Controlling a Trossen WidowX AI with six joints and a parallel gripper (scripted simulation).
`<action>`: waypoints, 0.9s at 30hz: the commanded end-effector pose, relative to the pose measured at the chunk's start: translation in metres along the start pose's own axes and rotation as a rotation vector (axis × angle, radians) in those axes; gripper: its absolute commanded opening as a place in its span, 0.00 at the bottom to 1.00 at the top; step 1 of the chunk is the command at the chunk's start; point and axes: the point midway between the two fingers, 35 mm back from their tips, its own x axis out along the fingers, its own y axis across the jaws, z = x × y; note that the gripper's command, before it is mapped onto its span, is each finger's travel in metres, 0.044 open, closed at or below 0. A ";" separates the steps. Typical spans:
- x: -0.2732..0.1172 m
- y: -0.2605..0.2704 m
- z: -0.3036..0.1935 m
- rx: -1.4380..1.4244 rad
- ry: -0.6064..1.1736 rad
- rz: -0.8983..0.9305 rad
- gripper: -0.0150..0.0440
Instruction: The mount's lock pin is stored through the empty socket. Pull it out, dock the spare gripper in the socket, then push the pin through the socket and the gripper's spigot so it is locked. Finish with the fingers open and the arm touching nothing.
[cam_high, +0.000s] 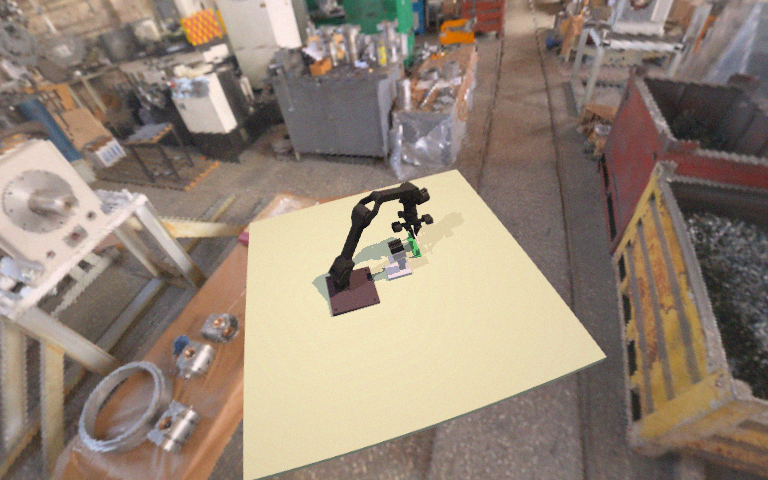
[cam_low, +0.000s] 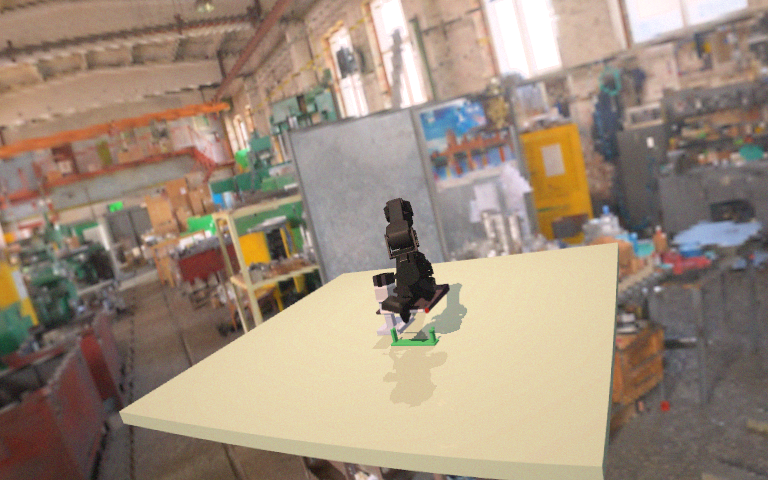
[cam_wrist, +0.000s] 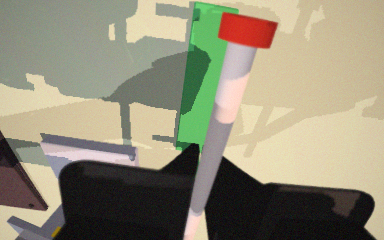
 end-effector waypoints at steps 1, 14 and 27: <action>-0.012 0.000 -0.003 0.005 -0.006 -0.004 0.25; -0.009 0.000 -0.003 0.001 -0.001 -0.002 0.25; -0.020 0.031 -0.002 -0.004 -0.003 -0.001 0.25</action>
